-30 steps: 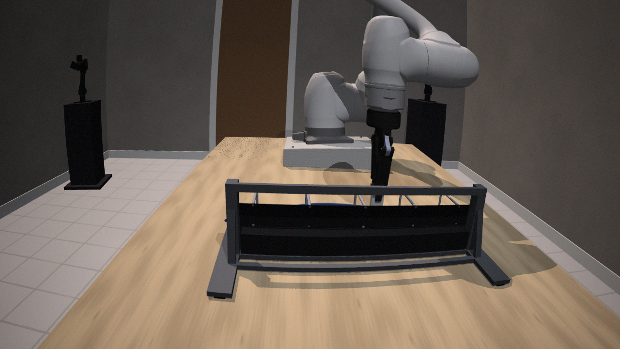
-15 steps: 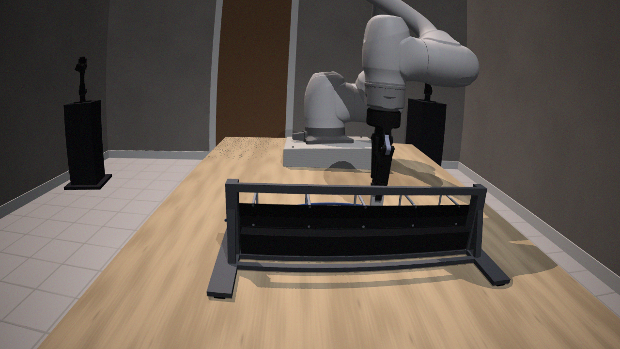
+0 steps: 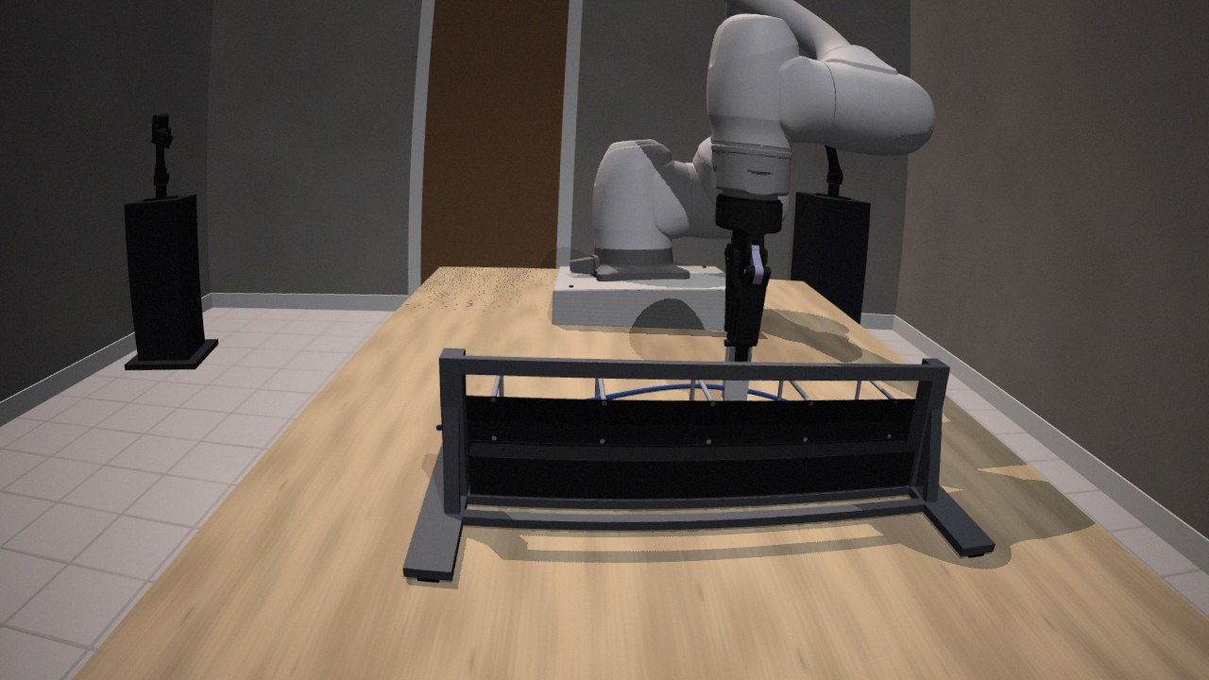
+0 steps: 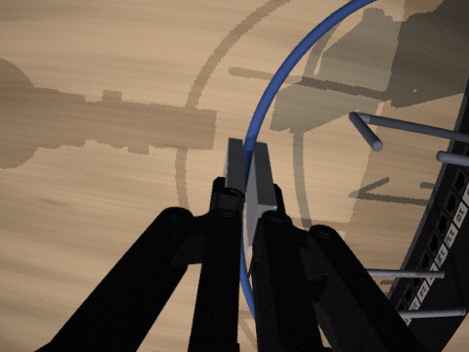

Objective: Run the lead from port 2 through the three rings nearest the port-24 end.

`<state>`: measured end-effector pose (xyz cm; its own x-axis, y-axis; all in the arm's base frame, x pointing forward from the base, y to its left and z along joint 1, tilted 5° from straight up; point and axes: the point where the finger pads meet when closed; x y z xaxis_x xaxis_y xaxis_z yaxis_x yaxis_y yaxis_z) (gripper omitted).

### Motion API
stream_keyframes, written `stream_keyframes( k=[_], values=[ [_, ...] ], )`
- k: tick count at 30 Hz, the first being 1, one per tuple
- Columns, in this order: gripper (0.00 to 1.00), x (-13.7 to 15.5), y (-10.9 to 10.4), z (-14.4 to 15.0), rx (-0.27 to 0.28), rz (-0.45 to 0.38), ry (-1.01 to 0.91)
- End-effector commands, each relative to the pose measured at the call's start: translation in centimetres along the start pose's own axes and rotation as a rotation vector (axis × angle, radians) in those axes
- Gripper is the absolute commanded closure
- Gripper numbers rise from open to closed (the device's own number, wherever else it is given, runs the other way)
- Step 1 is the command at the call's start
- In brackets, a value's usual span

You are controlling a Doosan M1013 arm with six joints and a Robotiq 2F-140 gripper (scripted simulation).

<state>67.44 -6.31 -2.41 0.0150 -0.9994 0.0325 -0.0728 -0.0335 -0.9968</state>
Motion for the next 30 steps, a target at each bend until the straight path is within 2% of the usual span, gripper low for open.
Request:
stream_keyframes(
  k=[1,21,30],
  values=[
    [1.0,0.0,-1.0,0.0,0.0,0.0,0.0],
    [1.0,0.0,-5.8,0.0,0.0,0.0,0.0],
    [1.0,0.0,-6.9,0.0,0.0,0.0,0.0]
  ],
)
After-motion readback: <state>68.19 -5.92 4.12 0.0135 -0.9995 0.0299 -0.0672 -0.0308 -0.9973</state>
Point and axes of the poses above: the point where the finger pads meet when closed, its own y axis out along the fingers, its own z axis across the jaws, x = y × z, and after that the axes turned 12 degrees about -y, right-handed
